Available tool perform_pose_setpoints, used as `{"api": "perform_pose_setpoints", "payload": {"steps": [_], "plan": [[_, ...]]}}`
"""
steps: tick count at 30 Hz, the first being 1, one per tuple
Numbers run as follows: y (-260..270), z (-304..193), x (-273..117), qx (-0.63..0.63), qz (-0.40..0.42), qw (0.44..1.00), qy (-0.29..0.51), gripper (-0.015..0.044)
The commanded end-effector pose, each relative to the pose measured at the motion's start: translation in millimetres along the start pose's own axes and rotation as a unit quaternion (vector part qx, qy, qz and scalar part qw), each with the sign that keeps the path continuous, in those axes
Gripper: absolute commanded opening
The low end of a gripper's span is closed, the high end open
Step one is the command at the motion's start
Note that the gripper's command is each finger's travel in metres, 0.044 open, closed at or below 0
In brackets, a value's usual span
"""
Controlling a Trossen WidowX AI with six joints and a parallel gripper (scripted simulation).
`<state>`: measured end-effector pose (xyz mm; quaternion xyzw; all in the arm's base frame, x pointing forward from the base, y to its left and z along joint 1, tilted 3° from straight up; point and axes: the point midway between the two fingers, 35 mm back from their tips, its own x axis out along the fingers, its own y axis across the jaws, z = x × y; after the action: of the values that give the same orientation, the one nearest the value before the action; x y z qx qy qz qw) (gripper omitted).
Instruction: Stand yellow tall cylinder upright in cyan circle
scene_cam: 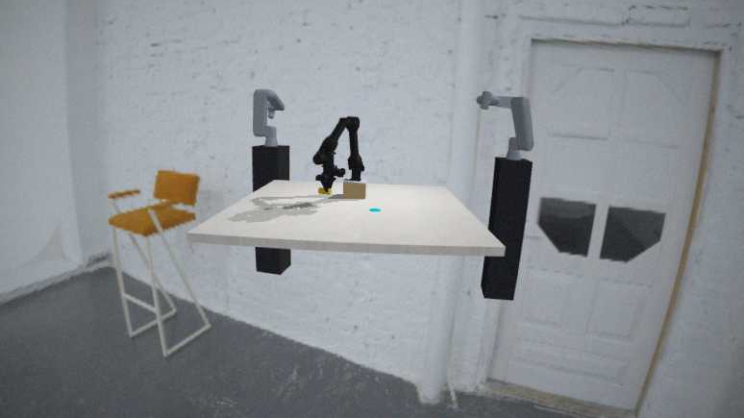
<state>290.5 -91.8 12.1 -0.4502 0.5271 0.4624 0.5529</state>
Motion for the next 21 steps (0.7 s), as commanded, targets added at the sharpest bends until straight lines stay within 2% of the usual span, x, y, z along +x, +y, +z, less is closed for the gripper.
{"api": "perform_pose_setpoints", "payload": {"steps": [1,11,21], "plan": [[0,0,-14,-0.002,-0.002,1.000,-0.001,0.0105],[4,1,-46,-0.002,-0.002,1.000,-0.001,0.0105],[-2,18,-50,0.000,-0.003,1.000,-0.002,0.0105]]}}
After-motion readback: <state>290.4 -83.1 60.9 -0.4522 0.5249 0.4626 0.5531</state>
